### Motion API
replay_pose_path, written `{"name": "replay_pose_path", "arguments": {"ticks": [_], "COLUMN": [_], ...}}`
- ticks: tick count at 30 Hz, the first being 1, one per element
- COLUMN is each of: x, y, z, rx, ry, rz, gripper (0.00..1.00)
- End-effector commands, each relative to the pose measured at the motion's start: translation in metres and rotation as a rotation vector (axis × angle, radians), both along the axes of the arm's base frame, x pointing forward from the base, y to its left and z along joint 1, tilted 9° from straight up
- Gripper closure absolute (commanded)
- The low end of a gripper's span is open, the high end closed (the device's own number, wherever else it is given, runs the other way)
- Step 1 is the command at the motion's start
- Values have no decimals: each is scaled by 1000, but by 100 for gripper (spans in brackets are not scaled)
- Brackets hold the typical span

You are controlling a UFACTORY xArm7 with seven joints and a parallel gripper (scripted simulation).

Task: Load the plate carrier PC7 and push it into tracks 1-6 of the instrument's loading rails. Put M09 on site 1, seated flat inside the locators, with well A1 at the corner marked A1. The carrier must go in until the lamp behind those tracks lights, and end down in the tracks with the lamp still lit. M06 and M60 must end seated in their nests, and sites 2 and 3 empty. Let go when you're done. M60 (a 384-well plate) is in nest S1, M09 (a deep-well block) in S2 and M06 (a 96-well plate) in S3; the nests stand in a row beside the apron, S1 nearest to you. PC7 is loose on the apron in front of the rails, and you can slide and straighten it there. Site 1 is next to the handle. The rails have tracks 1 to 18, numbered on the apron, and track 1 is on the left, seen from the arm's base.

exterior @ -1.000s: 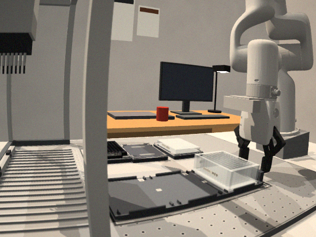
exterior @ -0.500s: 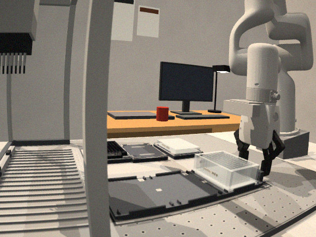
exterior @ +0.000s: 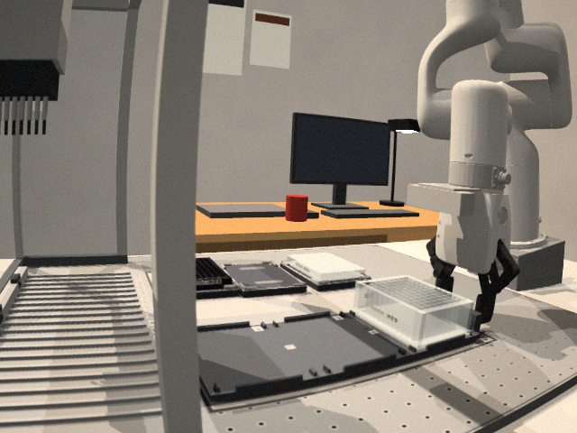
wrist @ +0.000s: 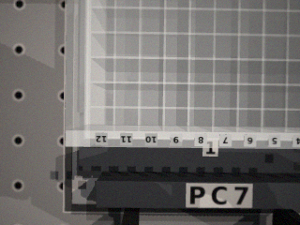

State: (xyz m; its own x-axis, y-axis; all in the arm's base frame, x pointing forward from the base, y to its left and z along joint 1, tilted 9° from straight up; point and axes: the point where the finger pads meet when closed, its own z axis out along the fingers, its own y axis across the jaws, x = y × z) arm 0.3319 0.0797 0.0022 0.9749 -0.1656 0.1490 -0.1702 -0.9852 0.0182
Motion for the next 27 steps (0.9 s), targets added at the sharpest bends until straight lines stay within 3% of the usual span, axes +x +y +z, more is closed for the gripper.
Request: {"name": "replay_pose_path", "arguments": {"ticks": [1,27], "x": [5,26], "y": [0,-4], "z": [1,5], "rx": [1,1], "ry": [-3,-3], "rz": [0,0], "gripper": [18,18]}}
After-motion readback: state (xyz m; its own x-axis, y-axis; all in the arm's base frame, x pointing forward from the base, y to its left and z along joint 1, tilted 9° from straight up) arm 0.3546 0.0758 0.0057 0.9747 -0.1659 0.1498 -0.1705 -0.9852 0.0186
